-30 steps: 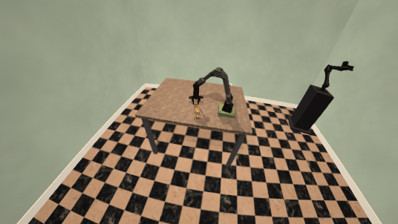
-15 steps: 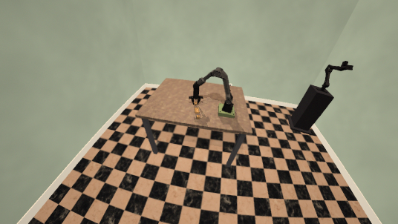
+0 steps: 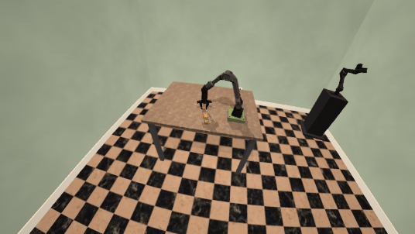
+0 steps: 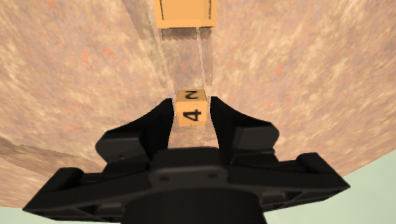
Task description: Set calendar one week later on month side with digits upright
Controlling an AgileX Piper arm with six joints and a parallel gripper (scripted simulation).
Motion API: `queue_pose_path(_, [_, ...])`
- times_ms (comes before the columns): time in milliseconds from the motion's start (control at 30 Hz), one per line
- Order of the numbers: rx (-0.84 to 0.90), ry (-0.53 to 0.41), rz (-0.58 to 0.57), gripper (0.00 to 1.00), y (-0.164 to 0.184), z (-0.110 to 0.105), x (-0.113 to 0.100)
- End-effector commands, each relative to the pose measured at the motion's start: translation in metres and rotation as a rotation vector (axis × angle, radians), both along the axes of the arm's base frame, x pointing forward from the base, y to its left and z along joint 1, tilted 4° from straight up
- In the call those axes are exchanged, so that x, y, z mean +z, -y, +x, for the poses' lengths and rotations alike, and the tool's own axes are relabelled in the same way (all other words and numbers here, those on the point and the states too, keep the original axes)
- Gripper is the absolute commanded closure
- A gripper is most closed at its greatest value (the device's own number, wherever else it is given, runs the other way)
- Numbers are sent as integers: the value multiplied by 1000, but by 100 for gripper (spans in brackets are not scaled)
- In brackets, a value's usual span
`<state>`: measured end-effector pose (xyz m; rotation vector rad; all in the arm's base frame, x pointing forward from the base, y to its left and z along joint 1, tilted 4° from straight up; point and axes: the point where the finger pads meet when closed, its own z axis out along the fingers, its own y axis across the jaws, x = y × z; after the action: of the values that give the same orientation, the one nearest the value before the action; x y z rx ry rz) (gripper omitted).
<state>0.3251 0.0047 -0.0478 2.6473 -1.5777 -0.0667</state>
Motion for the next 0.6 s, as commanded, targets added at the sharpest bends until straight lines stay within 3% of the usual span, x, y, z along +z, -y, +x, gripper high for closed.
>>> queue_pose_path(0, [-1,-3,-1,40,0,-1,-1])
queue_pose_path(333, [-1,-3,-1,40,0,-1,-1])
queue_pose_path(367, [-1,-3,-1,65,0,-1,-1])
queue_pose_path(567, [-1,-3,-1,65,0,-1,-1])
